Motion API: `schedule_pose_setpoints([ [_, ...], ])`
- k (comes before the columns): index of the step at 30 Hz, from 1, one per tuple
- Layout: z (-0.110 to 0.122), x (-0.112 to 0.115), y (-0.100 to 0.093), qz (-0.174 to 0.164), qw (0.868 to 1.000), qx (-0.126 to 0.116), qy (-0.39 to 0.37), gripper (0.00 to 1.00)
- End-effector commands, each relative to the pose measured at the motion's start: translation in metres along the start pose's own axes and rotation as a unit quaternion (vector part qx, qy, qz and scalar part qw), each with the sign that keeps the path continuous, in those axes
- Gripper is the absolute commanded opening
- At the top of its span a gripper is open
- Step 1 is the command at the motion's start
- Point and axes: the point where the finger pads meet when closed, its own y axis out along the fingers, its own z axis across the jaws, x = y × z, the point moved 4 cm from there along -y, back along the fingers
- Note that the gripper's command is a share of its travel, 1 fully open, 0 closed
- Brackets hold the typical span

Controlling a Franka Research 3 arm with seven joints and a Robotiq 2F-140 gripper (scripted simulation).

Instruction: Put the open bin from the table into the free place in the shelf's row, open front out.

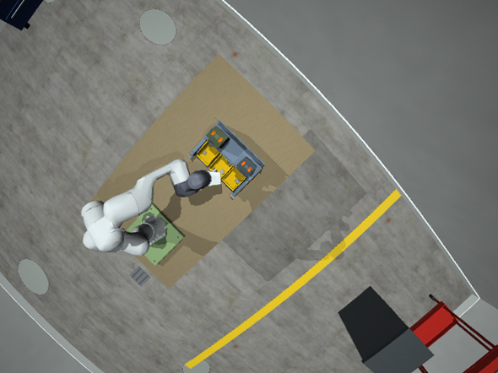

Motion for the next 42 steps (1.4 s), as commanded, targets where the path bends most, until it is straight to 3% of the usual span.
schedule_pose_setpoints([
  [1, -0.0015, 0.0011, -0.0001, -0.002, 1.0, 0.0, 0.0, 0.0],
  [42, -0.0062, 0.0011, 0.0, -0.002, 1.0, 0.0, 0.0, 0.0],
])
